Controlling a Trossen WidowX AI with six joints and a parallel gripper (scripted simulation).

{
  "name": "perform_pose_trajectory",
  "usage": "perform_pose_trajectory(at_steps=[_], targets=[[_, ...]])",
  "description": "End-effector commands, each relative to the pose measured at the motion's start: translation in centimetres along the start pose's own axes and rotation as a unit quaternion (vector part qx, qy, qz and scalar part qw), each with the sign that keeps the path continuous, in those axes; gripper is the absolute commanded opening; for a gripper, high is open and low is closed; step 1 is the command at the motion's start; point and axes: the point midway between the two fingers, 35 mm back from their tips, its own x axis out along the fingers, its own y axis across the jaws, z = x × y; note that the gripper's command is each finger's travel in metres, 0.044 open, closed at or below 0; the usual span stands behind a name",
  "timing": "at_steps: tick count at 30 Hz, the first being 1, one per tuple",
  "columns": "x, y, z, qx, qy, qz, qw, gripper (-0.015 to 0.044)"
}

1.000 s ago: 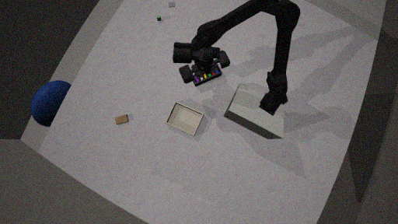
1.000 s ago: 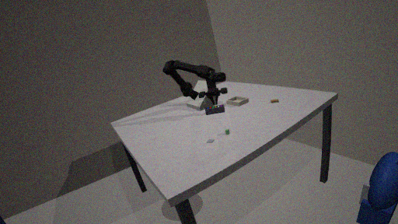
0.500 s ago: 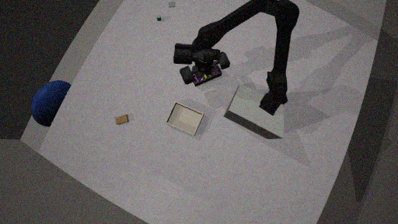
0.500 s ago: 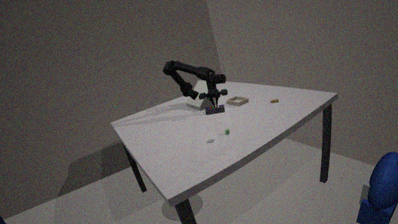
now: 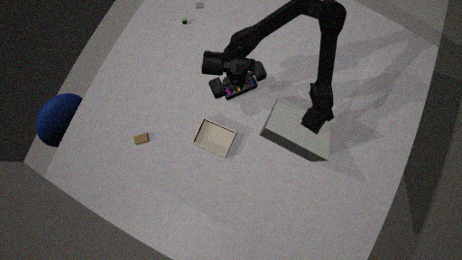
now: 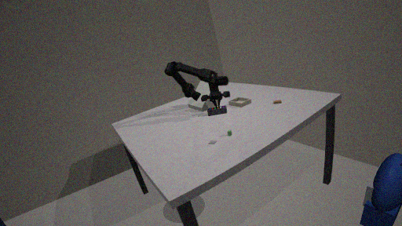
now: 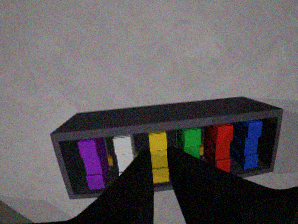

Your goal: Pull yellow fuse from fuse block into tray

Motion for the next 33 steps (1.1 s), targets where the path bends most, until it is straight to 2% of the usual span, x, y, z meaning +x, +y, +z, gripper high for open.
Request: perform_pose_trajectory(at_steps=[1,5,33], targets=[[0.0,0.0,0.0,0.000,0.000,0.000,1.000,0.0025],[0.0,0.0,0.0,0.000,0.000,0.000,1.000,0.0000],[-1.2,0.1,0.0,-0.001,0.000,0.000,1.000,0.0000]])
